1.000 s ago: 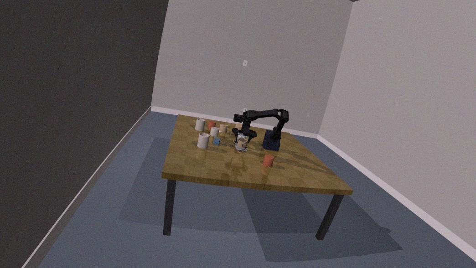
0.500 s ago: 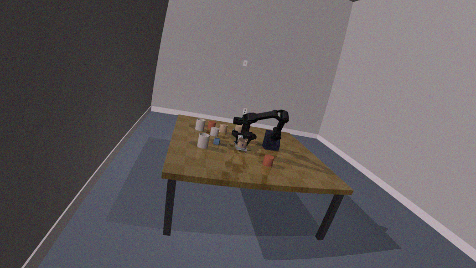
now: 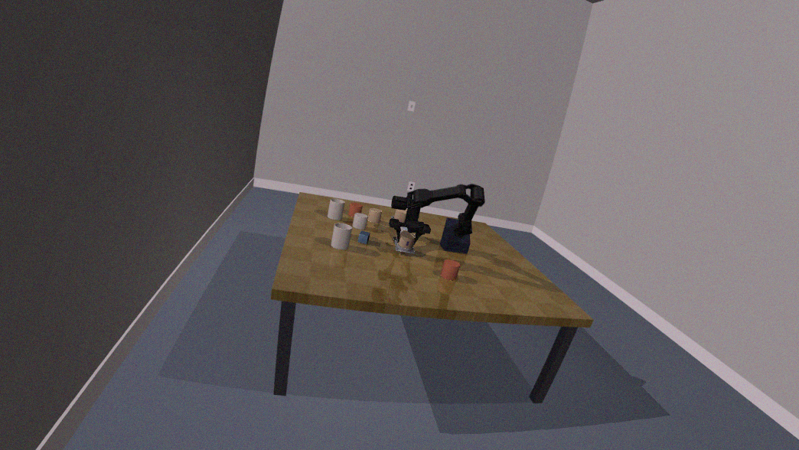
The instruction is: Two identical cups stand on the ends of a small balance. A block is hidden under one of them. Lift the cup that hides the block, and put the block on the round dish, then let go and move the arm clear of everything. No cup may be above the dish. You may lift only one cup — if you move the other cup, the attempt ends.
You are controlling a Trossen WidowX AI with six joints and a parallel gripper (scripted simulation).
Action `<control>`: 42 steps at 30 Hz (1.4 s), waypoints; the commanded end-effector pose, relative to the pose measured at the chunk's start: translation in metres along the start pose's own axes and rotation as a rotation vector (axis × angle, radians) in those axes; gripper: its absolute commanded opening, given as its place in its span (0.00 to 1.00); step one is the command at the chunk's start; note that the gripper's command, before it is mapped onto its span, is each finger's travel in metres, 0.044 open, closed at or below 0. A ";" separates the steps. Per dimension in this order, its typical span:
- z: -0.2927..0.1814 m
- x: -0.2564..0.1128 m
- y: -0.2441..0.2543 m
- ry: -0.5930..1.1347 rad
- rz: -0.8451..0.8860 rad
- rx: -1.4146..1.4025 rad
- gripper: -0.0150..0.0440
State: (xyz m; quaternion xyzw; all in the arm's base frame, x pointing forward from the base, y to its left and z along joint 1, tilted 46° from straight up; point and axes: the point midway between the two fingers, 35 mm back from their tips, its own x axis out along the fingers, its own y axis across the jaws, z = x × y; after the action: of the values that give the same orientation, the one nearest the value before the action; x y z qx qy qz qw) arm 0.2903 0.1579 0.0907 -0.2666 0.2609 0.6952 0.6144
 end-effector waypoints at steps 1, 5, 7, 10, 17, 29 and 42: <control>0.000 -0.005 -0.002 -0.002 -0.006 -0.002 0.38; 0.000 -0.010 -0.003 0.000 -0.006 -0.002 0.25; -0.001 -0.013 -0.004 0.001 -0.006 -0.002 0.25; -0.001 -0.017 -0.005 0.002 -0.007 -0.002 0.25; -0.001 -0.025 -0.006 0.005 -0.007 -0.001 0.25; -0.002 -0.040 -0.008 0.008 -0.007 -0.001 0.25; -0.003 -0.057 -0.009 0.010 -0.007 0.000 0.25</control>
State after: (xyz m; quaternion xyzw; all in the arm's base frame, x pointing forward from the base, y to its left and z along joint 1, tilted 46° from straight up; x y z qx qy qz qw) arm 0.3001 0.1197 0.1210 -0.2676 0.2717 0.6944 0.6102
